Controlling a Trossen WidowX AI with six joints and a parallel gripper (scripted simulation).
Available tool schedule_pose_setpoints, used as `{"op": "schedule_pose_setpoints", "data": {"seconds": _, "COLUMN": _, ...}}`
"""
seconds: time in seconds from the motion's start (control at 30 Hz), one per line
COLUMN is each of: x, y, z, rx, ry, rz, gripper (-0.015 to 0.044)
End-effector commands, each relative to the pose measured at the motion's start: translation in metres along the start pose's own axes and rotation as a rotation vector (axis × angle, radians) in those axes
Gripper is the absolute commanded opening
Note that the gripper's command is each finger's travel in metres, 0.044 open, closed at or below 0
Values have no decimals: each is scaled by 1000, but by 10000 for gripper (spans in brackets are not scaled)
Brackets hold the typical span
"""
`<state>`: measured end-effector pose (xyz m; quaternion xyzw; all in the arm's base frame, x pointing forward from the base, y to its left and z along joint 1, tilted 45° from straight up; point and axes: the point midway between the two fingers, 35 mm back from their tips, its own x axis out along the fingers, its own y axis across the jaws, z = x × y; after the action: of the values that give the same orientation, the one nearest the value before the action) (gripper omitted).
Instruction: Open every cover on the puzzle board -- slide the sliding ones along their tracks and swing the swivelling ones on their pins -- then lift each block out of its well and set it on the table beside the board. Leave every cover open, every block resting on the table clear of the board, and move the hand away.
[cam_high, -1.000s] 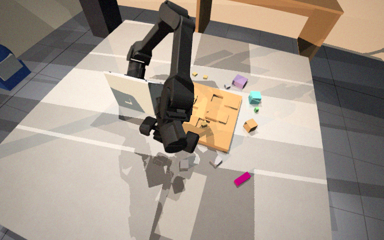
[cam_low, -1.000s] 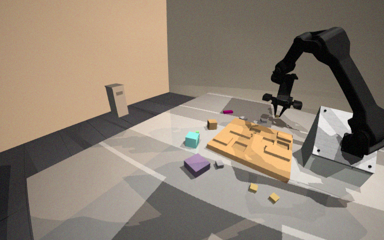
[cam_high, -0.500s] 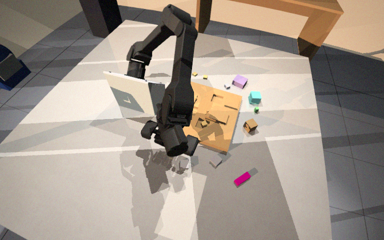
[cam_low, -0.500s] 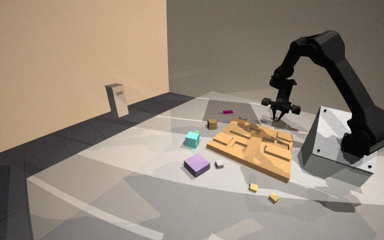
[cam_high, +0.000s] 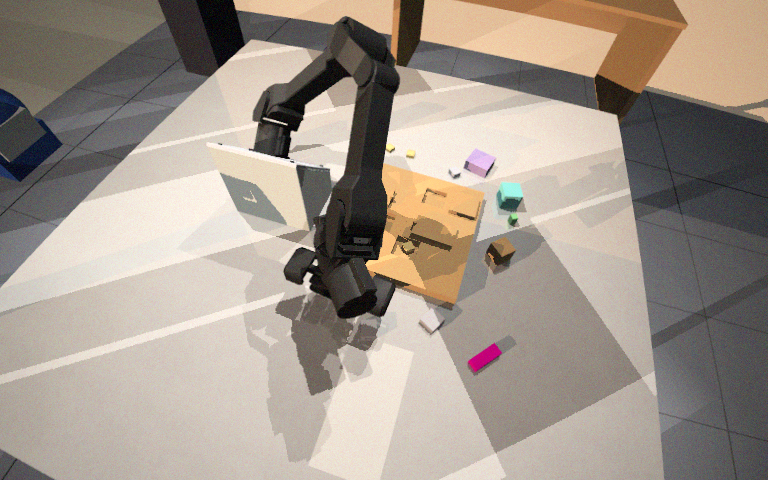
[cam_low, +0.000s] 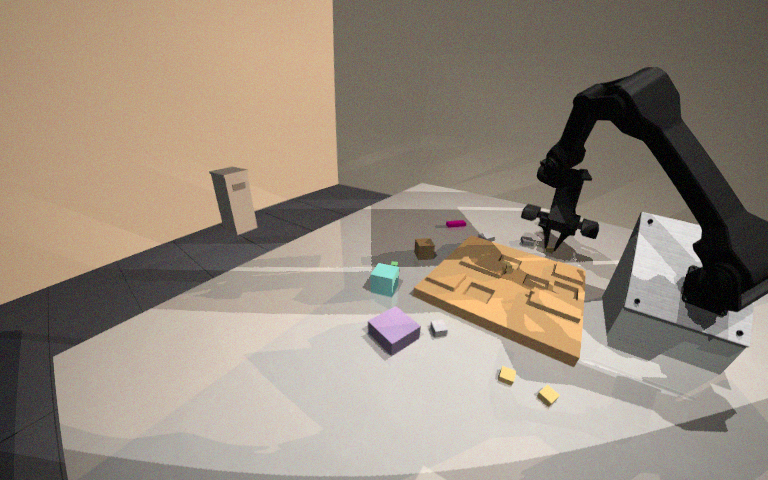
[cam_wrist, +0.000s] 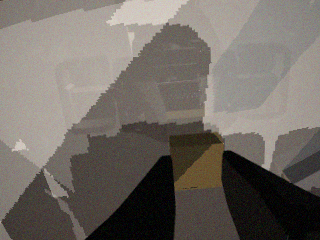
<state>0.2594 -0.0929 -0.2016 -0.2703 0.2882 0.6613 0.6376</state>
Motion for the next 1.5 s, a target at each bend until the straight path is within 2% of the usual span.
{"op": "schedule_pose_setpoints", "data": {"seconds": 0.0, "x": 11, "y": 4, "z": 3, "rx": 8, "ry": -11, "rz": 5, "gripper": 80}}
{"op": "schedule_pose_setpoints", "data": {"seconds": 0.23, "x": 12, "y": 4, "z": 3, "rx": 8, "ry": -11, "rz": 5, "gripper": 80}}
{"op": "schedule_pose_setpoints", "data": {"seconds": 0.7, "x": 7, "y": 2, "z": 1, "rx": 1, "ry": -4, "rz": 4, "gripper": 440}}
{"op": "schedule_pose_setpoints", "data": {"seconds": 1.47, "x": -66, "y": 3, "z": 1, "rx": 9, "ry": -7, "rz": 6, "gripper": 440}}
